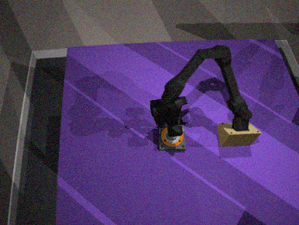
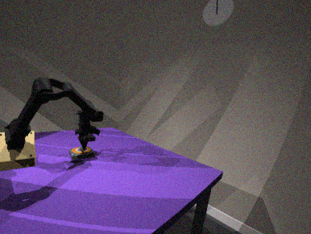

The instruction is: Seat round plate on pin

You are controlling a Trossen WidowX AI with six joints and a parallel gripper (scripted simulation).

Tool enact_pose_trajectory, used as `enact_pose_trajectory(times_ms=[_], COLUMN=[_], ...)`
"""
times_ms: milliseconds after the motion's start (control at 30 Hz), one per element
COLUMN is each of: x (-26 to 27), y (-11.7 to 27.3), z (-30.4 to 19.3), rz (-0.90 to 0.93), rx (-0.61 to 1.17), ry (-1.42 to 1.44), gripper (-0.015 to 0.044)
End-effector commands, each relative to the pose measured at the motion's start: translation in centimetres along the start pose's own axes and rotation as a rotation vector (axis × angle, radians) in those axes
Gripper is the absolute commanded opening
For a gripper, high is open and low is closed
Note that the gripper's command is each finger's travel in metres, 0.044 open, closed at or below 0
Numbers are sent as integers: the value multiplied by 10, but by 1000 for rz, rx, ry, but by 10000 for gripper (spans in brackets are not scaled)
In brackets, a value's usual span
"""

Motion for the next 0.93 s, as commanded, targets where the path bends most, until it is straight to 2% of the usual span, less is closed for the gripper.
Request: enact_pose_trajectory(times_ms=[0,167,233,900], x=[1,1,1,1], y=[19,38,29,29], z=[2,0,1,1], rz=[7,7,3,3], rx=[-5,-5,-9,-9], ry=[-5,-5,1,1], gripper=[0,0,0,0])
Point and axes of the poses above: the point midway between the two fingers, 35 mm back from their tips, its own y axis back along the fingers, its own x axis across the jaws, z = x × y, the point moved 2 cm from there along y, back along the fingers, and after that the axes turned 7 degrees about -y, right-handed, at the moved point
